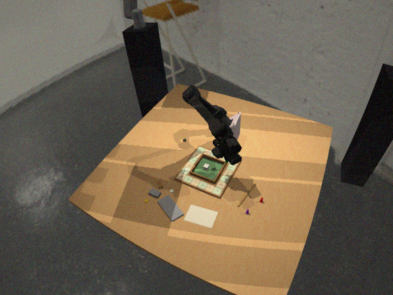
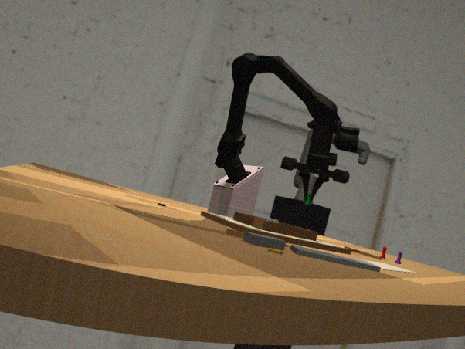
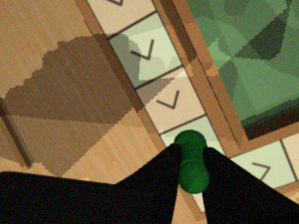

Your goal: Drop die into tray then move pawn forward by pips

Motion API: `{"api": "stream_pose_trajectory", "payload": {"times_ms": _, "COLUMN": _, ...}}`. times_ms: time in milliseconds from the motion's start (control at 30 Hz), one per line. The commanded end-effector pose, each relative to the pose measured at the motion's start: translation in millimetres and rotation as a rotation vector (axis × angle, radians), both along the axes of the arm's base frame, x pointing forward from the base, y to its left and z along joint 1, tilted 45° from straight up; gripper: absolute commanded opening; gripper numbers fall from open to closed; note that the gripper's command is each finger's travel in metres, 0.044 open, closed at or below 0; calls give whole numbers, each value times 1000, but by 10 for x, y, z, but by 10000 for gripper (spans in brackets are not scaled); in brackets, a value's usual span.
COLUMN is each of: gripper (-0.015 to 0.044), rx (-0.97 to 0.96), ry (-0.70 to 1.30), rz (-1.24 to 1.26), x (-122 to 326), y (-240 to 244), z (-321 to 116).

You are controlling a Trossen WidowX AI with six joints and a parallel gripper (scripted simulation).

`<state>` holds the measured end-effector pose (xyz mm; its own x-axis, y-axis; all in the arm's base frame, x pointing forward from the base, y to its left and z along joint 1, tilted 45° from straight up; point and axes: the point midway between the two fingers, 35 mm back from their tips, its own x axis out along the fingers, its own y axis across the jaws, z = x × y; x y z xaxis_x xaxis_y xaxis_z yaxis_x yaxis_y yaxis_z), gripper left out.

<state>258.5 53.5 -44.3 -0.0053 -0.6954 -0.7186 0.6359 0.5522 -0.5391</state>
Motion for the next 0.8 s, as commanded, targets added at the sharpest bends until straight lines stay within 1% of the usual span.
{"api": "stream_pose_trajectory", "payload": {"times_ms": 0, "gripper": 0, "rx": 0, "ry": 0, "rz": -6, "x": -147, "y": -52, "z": -28}}
{"api": "stream_pose_trajectory", "payload": {"times_ms": 633, "gripper": 0, "rx": -4, "ry": 4, "rz": -7, "x": -854, "y": -359, "z": -107}}
{"api": "stream_pose_trajectory", "payload": {"times_ms": 767, "gripper": 0, "rx": -5, "ry": 4, "rz": -7, "x": -909, "y": -393, "z": -117}}
